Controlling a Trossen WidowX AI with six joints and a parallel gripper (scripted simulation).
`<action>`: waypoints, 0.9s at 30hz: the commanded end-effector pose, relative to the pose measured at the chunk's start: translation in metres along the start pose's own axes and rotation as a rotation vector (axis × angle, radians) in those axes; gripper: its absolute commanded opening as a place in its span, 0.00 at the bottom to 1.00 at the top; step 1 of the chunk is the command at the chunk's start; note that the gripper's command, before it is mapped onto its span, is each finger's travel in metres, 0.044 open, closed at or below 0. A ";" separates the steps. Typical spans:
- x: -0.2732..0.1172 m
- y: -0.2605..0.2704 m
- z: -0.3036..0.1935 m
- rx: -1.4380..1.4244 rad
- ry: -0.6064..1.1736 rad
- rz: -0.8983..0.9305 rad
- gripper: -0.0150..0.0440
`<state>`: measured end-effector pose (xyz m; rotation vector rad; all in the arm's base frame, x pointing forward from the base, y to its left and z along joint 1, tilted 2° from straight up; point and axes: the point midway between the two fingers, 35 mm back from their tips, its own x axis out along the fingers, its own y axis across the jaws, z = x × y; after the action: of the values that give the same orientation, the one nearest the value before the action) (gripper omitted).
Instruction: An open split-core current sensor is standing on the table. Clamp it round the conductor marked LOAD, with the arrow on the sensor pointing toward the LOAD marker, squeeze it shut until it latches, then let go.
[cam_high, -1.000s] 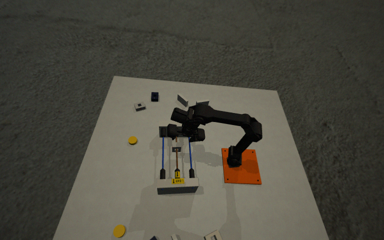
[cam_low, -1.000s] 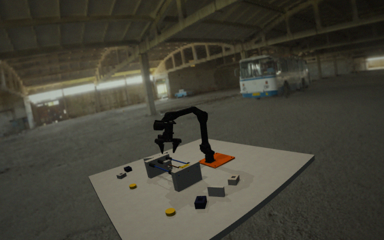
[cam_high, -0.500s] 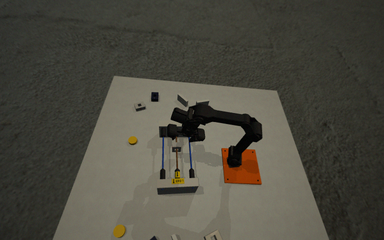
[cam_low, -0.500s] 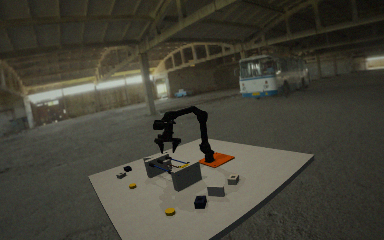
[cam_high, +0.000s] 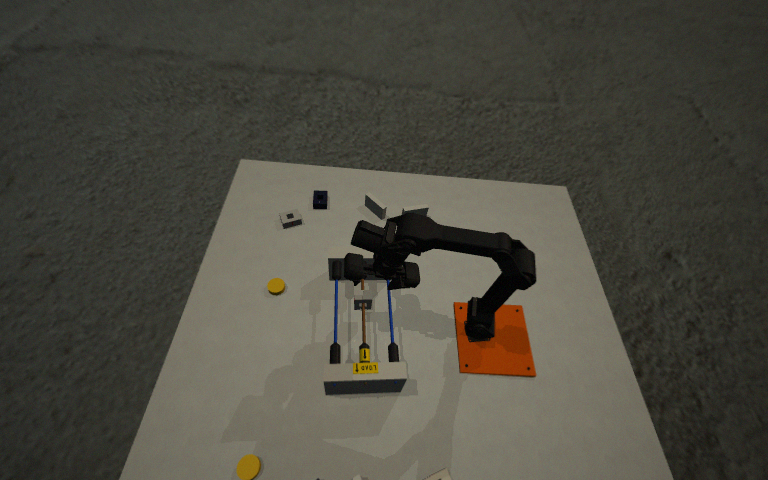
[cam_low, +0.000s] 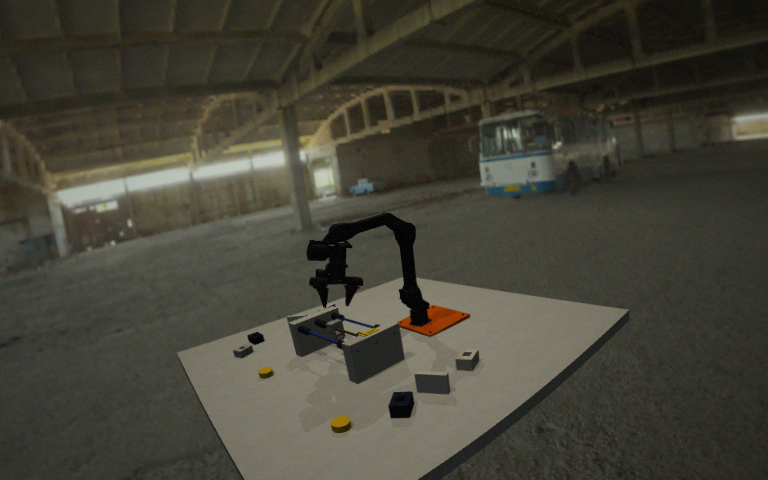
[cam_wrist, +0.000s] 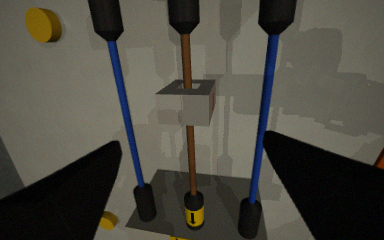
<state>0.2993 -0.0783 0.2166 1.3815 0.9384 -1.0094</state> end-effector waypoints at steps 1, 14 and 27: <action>0.000 -0.001 -0.001 -0.004 0.006 -0.002 1.00; 0.003 -0.040 -0.069 -0.439 -0.452 -0.089 1.00; -0.029 -0.056 -0.117 -0.815 -0.839 0.162 1.00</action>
<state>0.2459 0.0415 0.2236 0.3034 0.5161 -0.8286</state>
